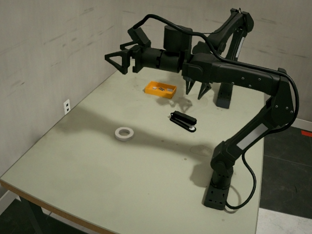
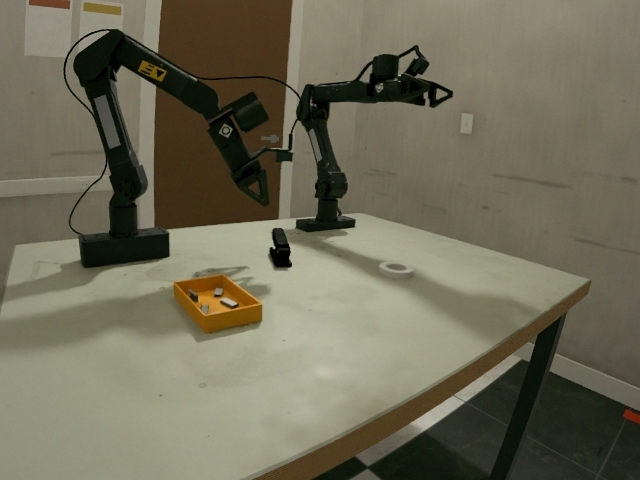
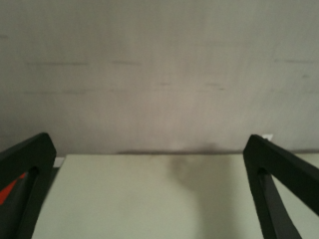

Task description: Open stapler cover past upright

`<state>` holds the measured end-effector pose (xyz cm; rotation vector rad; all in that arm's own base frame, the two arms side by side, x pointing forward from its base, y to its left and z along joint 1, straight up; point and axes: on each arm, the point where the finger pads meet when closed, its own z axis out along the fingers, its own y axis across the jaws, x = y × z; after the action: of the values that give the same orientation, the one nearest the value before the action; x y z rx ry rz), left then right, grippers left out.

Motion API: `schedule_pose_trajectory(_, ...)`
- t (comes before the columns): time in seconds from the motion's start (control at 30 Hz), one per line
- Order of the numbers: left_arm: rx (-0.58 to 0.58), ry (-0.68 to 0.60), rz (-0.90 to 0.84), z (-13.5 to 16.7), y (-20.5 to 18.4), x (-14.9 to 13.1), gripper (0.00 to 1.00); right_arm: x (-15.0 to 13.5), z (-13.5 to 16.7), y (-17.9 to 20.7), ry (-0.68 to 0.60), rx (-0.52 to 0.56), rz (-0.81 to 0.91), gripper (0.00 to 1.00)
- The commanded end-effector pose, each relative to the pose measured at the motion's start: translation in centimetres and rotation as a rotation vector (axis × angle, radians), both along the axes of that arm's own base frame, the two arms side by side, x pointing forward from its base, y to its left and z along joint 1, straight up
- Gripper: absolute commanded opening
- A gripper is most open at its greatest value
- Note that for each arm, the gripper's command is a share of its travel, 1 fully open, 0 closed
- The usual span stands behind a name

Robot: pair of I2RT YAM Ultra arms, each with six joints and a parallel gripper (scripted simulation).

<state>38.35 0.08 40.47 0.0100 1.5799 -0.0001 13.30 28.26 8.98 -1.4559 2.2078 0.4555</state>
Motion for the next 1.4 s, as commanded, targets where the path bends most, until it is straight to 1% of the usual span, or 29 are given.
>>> schedule_pose_trajectory(0.0, -0.006, -0.02, 0.006, 0.7, 0.0, -0.3, 1.0, 0.1, 0.0, -0.3, 0.059, -0.014, -0.099, 0.62)
schedule_pose_trajectory(0.17, -0.006, -0.02, 0.006, 0.7, 0.0, -0.3, 1.0, 1.1, -0.5, -0.1, 0.199, -0.054, -0.337, 0.62)
schedule_pose_trajectory(0.43, -0.006, -0.02, 0.006, 0.7, 0.0, -0.3, 1.0, 2.2, -1.3, 0.5, 0.345, -0.107, -0.637, 0.62)
schedule_pose_trajectory(0.5, -0.006, -0.02, 0.006, 0.7, 0.0, -0.3, 1.0, 2.2, -1.3, 0.5, 0.345, -0.107, -0.637, 0.62)
schedule_pose_trajectory(0.67, -0.006, -0.02, 0.006, 0.7, 0.0, -0.3, 1.0, 2.9, -1.9, 0.7, 0.43, -0.144, -0.86, 0.62)
schedule_pose_trajectory(0.93, -0.006, -0.02, 0.006, 0.7, 0.0, -0.3, 1.0, 4.0, -3.0, 1.1, 0.519, -0.192, -1.177, 0.62)
schedule_pose_trajectory(1.0, -0.006, -0.02, 0.006, 0.7, 0.0, -0.3, 1.0, 4.2, -3.3, 1.2, 0.535, -0.203, -1.255, 0.62)
schedule_pose_trajectory(1.07, -0.006, -0.02, 0.006, 0.7, 0.0, -0.3, 1.0, 4.2, -3.3, 1.2, 0.535, -0.203, -1.255, 0.62)
schedule_pose_trajectory(1.23, -0.006, -0.02, 0.006, 0.7, 0.0, -0.3, 1.0, 4.9, -4.2, 1.3, 0.57, -0.231, -1.486, 0.62)
schedule_pose_trajectory(1.37, -0.006, -0.02, 0.006, 0.7, 0.0, -0.3, 1.0, 5.5, -4.8, 1.7, 0.579, -0.242, -1.592, 0.62)
